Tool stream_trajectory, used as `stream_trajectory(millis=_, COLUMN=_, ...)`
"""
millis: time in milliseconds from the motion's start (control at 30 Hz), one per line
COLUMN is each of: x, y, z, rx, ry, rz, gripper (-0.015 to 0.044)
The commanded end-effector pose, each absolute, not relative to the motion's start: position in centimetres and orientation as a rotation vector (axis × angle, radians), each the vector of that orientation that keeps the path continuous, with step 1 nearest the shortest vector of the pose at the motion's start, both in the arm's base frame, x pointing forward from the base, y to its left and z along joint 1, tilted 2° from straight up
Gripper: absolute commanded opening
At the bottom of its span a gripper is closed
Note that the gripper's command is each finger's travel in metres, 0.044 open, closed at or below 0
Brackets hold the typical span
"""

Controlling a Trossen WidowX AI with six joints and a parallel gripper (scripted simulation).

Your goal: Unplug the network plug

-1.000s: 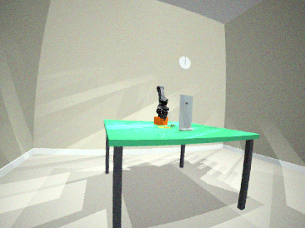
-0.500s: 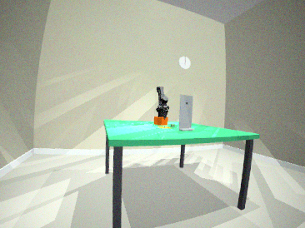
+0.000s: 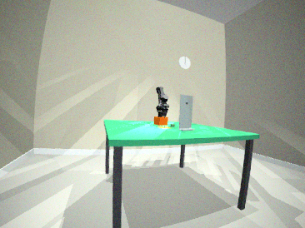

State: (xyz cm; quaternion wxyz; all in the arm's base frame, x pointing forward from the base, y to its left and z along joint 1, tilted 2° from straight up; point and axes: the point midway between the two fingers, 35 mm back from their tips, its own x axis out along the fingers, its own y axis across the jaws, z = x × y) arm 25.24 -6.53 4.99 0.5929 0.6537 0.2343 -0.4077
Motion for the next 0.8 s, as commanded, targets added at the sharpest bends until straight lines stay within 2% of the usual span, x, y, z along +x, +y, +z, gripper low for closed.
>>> stream_trajectory(millis=0, x=25.3, y=-6.6, z=5.9, rx=1.523, ry=0.530, rz=-0.944, gripper=0.0156)
stream_trajectory(millis=333, x=25.0, y=-6.4, z=6.2, rx=1.520, ry=0.545, rz=-0.948, gripper=0.0156)
stream_trajectory(millis=767, x=25.6, y=-6.4, z=10.5, rx=1.521, ry=0.538, rz=-0.946, gripper=0.0156)
